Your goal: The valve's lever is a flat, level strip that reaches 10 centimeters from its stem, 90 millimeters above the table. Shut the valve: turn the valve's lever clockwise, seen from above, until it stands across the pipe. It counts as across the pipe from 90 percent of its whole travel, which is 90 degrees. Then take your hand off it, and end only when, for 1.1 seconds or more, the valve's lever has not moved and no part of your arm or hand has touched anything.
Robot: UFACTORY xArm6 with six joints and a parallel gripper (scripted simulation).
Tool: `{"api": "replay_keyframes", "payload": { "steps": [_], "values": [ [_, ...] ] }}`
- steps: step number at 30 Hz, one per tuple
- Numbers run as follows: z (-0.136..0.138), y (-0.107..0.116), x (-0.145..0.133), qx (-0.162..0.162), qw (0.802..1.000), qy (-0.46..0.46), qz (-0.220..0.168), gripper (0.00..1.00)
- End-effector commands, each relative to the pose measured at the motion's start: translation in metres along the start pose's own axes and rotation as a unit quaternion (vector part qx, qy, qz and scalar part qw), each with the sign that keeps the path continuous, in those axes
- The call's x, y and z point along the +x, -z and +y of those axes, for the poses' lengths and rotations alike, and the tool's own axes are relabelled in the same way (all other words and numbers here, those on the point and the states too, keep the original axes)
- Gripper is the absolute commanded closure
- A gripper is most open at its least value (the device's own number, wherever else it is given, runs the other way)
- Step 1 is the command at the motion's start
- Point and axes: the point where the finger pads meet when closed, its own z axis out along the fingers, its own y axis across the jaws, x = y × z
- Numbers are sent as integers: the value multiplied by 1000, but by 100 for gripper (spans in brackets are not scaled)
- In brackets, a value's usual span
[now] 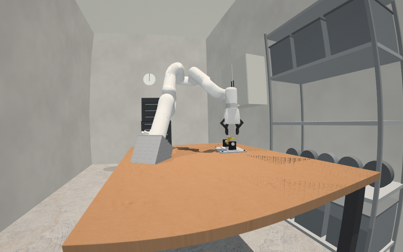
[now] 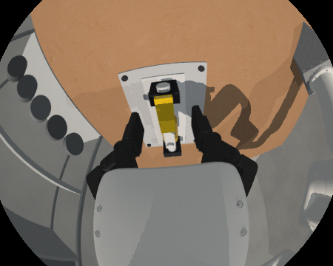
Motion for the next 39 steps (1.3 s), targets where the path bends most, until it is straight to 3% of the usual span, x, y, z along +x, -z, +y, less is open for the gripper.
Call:
{"api": "replay_keyframes", "payload": {
  "steps": [1,39],
  "values": [
    [-1,-3,0,2,1000,0,0,32],
    [-2,-7,-1,2,1000,0,0,32]
  ]
}}
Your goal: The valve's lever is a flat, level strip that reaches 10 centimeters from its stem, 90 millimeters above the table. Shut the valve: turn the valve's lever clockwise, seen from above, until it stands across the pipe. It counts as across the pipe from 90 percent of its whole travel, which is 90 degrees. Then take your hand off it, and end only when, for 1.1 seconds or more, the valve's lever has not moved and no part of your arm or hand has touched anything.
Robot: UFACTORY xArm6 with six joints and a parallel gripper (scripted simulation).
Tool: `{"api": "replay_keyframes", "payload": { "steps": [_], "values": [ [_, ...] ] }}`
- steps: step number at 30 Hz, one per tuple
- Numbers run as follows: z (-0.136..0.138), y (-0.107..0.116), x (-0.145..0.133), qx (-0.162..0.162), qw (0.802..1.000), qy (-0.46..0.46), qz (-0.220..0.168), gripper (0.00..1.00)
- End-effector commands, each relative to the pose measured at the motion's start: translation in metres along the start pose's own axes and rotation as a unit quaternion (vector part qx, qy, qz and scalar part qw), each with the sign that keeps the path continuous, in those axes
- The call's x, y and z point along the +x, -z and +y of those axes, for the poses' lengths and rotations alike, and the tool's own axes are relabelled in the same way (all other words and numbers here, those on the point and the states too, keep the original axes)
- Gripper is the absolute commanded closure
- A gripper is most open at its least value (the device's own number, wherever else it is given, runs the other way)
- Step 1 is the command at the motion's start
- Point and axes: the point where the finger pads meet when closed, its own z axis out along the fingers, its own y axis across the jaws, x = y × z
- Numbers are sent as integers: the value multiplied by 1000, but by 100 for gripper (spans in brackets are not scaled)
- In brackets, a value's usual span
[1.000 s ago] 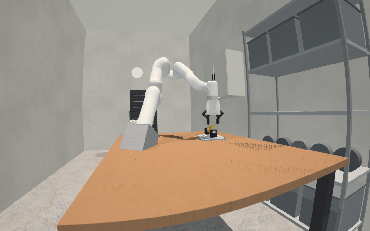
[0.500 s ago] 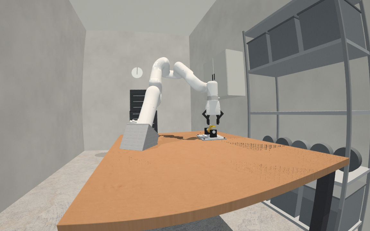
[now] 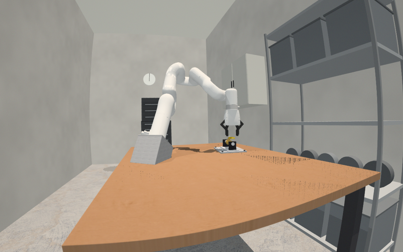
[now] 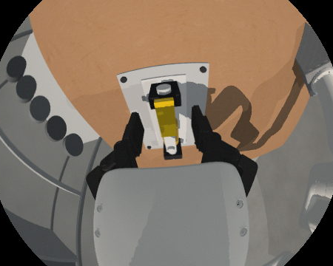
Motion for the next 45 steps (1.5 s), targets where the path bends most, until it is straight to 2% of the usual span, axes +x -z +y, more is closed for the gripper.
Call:
{"api": "replay_keyframes", "payload": {
  "steps": [1,45],
  "values": [
    [-2,1,0,2,1000,0,0,32],
    [-2,-6,0,2,1000,0,0,32]
  ]
}}
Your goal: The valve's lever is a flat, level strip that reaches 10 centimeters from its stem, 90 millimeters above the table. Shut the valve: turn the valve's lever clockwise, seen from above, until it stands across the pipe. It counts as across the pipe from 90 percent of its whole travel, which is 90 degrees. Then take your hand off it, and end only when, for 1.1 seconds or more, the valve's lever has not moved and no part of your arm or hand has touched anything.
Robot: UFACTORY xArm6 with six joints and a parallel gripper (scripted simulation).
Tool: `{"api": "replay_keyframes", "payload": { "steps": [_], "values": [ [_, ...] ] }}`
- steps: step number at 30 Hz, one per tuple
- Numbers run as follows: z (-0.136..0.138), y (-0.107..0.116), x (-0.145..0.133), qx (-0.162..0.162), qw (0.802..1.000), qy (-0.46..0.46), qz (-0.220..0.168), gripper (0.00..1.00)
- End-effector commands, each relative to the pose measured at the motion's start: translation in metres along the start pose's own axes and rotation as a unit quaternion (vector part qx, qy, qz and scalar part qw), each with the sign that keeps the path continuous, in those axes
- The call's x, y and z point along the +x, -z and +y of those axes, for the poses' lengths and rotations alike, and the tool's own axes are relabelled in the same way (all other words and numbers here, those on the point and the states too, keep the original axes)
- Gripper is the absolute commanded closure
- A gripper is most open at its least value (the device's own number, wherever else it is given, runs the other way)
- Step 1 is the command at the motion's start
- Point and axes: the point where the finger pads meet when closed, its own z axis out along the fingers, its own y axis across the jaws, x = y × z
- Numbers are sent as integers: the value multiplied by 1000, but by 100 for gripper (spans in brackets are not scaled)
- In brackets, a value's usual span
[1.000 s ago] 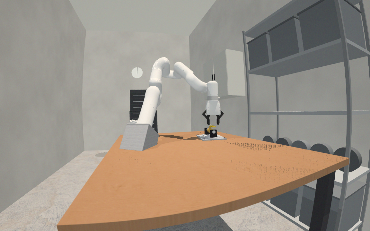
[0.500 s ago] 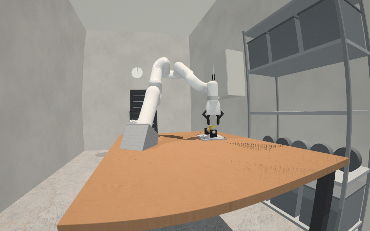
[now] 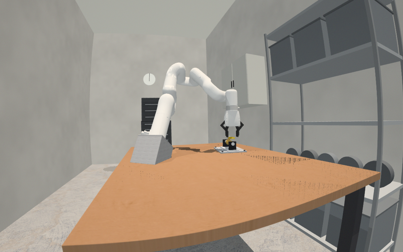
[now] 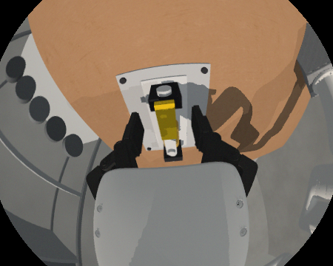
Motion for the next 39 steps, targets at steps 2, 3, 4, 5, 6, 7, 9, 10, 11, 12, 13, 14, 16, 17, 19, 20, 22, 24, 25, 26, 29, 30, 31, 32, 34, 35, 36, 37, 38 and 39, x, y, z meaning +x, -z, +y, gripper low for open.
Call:
{"api": "replay_keyframes", "payload": {
  "steps": [2,3,4,5,6,7,9,10,11,12,13,14,16,17,19,20,22,24,25,26,29,30,31,32,34,35,36,37,38,39],
  "values": [
    [-1,-2,0,2,1000,0,0,32],
    [-1,-3,0,2,1000,0,0,32],
    [-1,-3,0,2,1000,0,0,32],
    [-1,-4,0,2,1000,0,0,32],
    [-1,-5,0,2,1000,0,0,32],
    [-1,-6,0,2,1000,0,0,32],
    [-1,-7,0,2,1000,0,0,32],
    [-1,-8,0,2,1000,0,0,32],
    [-1,-9,0,2,1000,0,0,32],
    [-1,-9,0,2,1000,0,0,32],
    [-1,-9,0,2,1000,0,0,32],
    [-1,-9,0,2,1000,0,0,32],
    [-1,-11,0,2,1000,0,0,32],
    [-1,-11,0,2,1000,0,0,32],
    [-1,-13,0,2,1000,0,0,32],
    [-1,-13,0,2,1000,0,0,32],
    [-1,-14,0,2,1000,0,0,32],
    [-1,-15,0,2,1000,0,0,32],
    [-1,-16,0,2,1000,0,0,32],
    [-1,-16,0,2,1000,0,0,32],
    [-1,-17,0,2,1000,0,0,32],
    [-1,-17,0,2,1000,0,0,32],
    [-1,-17,0,2,1000,0,0,32],
    [-1,-17,0,2,1000,0,0,32],
    [-1,-17,0,2,1000,0,0,32],
    [-1,-17,0,2,1000,0,0,32],
    [-1,-17,0,2,1000,0,0,32],
    [-1,-17,0,2,1000,0,0,32],
    [-1,-17,0,2,1000,0,0,32],
    [-1,-17,0,2,1000,0,0,32]
  ]
}}
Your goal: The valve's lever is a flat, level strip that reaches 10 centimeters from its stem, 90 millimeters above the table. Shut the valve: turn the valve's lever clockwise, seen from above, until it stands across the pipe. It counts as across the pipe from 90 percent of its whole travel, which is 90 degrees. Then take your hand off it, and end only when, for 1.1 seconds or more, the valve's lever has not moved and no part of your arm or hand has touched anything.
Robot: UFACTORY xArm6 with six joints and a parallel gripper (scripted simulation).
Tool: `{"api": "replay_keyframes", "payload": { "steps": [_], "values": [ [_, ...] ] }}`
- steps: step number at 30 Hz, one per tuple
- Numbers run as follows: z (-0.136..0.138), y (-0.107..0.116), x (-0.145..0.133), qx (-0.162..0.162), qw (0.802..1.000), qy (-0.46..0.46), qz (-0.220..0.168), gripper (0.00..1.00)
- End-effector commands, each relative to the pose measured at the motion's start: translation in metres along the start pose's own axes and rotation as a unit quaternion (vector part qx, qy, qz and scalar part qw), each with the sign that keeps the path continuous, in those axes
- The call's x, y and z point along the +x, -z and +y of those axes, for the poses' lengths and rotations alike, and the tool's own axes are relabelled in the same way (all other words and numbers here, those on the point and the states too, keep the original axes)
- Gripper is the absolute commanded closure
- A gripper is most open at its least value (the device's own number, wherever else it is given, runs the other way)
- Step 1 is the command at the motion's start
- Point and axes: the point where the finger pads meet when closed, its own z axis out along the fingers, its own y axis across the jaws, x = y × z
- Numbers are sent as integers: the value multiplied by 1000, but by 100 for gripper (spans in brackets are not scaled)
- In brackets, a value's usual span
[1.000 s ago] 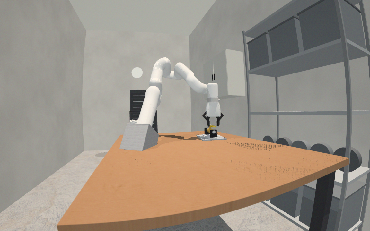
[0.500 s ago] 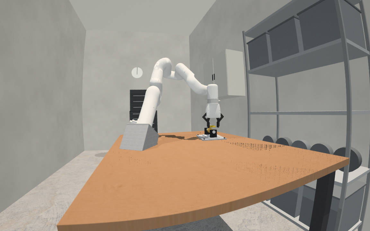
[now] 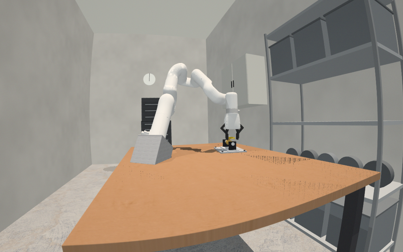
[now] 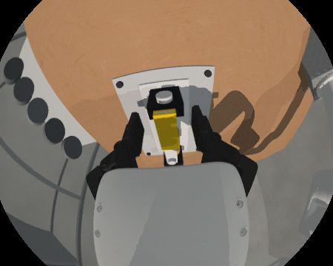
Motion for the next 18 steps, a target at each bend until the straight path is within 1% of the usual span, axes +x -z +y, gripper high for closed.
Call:
{"api": "replay_keyframes", "payload": {
  "steps": [1,12,13,18],
  "values": [
    [-1,1,0,2,1000,0,0,32],
    [-1,1,0,2,1000,0,0,32],
    [-1,1,0,2,1000,0,0,100],
    [-1,1,0,2,1000,0,0,100]
  ]
}}
